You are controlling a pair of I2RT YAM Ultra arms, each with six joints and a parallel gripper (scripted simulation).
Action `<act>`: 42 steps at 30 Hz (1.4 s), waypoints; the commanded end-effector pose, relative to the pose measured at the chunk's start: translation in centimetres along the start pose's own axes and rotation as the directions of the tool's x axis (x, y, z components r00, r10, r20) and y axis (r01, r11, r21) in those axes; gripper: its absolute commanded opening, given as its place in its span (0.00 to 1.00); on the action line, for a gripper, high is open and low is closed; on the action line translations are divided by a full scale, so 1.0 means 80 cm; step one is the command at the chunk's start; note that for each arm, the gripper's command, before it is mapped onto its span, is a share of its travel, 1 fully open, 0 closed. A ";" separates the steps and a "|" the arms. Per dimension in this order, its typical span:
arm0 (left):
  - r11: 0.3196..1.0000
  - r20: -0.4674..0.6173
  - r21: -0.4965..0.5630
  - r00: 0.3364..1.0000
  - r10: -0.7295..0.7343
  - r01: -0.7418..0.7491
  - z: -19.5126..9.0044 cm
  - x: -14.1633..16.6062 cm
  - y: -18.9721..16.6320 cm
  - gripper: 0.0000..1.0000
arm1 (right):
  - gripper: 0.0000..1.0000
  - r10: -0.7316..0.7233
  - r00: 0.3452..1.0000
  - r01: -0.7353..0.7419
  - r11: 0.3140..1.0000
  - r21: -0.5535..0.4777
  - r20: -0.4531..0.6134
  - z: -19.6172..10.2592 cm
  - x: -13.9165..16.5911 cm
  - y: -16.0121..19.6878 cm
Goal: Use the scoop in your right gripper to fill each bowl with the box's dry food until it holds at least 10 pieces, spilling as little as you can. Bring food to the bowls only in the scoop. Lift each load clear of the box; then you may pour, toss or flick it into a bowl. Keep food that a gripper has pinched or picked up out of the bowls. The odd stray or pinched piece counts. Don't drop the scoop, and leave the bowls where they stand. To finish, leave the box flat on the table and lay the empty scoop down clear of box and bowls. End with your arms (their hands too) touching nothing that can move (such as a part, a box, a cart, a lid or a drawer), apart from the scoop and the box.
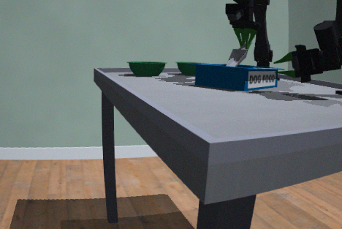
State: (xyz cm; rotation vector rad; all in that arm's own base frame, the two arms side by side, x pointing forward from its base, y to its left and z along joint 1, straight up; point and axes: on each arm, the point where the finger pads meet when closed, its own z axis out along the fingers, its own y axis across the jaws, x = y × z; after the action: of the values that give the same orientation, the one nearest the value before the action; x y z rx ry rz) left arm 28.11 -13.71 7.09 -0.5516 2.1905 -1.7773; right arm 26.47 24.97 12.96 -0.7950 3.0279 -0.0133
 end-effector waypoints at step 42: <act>0.996 0.004 0.036 0.997 0.078 -0.078 0.065 -0.007 -0.017 0.26 | 0.00 0.015 0.997 -0.014 1.000 -0.012 0.082 -0.032 -0.014 -0.003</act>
State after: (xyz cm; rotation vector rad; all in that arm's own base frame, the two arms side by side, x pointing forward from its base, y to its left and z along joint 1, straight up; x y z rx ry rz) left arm 29.77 -17.76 6.16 -0.5195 2.1969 -1.7755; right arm 26.47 24.97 12.96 -0.7949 3.0279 -0.0133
